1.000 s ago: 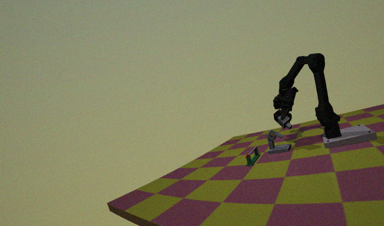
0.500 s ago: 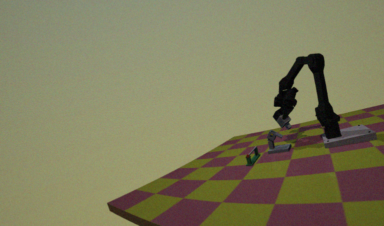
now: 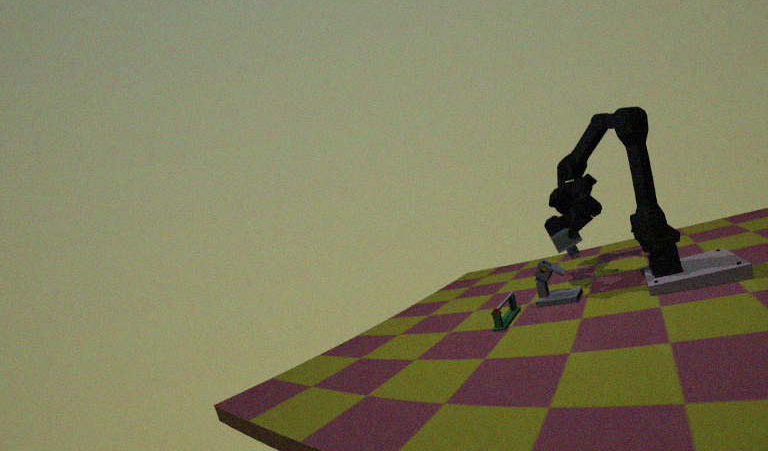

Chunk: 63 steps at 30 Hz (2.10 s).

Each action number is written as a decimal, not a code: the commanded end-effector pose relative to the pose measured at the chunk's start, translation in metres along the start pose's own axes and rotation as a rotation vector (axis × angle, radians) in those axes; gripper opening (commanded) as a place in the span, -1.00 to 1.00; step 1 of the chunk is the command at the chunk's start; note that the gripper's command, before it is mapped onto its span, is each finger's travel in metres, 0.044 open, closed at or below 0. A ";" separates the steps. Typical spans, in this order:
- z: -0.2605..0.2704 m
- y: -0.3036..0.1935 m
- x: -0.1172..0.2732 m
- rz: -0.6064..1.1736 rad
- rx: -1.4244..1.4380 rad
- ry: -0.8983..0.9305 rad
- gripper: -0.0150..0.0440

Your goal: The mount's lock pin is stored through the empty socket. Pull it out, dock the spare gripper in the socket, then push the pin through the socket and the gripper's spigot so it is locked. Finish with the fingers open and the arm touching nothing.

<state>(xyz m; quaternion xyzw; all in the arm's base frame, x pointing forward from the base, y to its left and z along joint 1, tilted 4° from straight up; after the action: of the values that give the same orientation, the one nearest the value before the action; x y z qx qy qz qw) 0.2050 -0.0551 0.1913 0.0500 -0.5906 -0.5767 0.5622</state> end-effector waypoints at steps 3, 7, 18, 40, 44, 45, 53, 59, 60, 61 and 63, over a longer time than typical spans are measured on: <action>0.003 0.003 -0.001 -0.029 0.118 0.019 -0.49; 0.005 0.004 -0.002 -0.042 0.207 0.029 -0.49; 0.009 0.007 -0.003 -0.084 0.449 0.049 -0.49; 0.017 0.013 -0.006 -0.183 0.928 0.052 -0.49; 0.018 0.014 -0.006 -0.202 1.015 0.046 -0.49; 0.019 0.014 -0.006 -0.206 1.032 0.045 -0.49; 0.016 0.015 -0.009 -0.207 1.051 0.041 -0.49; 0.011 0.014 -0.014 -0.204 1.058 0.037 -0.49; 0.010 0.014 -0.015 -0.204 1.059 0.037 -0.49; 0.009 0.013 -0.015 -0.203 1.060 0.036 -0.49; 0.007 0.012 -0.017 -0.203 1.060 0.036 -0.49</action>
<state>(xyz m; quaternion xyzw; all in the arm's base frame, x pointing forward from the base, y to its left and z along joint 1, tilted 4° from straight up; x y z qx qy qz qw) 0.2110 -0.0347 0.1932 0.3930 -0.7823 -0.2454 0.4163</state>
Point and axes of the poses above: the point midway between the two fingers, 35 mm back from their tips, its own x axis back along the fingers, its own z axis across the jaws, y = z × x, the point moved 5 cm from there along x, back along the fingers, and after that the axes turned 8 degrees about -x, right-handed, at the moved point
